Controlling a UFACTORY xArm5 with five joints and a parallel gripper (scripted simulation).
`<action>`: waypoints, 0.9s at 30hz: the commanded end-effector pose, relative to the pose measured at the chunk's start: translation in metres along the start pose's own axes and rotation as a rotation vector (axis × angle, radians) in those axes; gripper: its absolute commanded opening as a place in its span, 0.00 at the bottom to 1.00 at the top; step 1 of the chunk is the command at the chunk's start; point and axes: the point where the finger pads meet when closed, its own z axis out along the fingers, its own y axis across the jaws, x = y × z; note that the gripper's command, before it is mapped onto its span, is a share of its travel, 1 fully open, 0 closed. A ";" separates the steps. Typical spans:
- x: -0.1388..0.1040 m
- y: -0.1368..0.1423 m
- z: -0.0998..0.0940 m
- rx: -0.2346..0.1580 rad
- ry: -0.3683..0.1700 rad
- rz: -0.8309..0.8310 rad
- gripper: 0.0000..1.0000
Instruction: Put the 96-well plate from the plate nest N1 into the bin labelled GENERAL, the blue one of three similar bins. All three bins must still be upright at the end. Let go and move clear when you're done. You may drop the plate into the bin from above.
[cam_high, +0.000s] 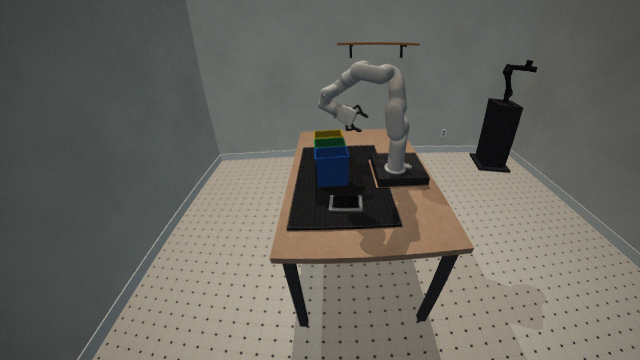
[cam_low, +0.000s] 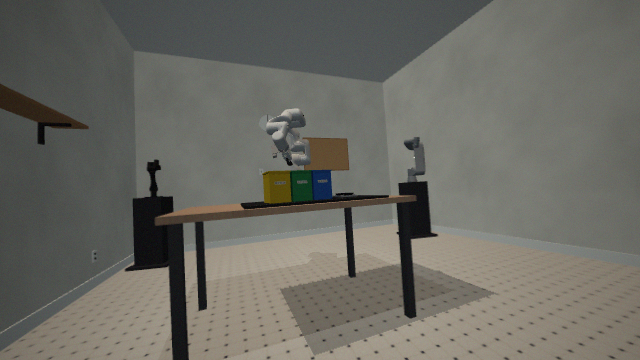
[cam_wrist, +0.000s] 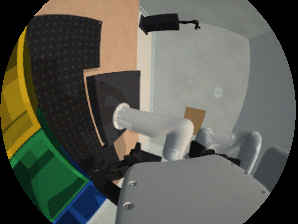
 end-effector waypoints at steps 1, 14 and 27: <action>-0.003 -0.013 -0.007 0.103 0.051 -0.130 1.00; -0.011 -0.041 -0.028 0.281 0.186 -0.395 1.00; -0.022 -0.061 -0.053 0.425 0.351 -0.647 1.00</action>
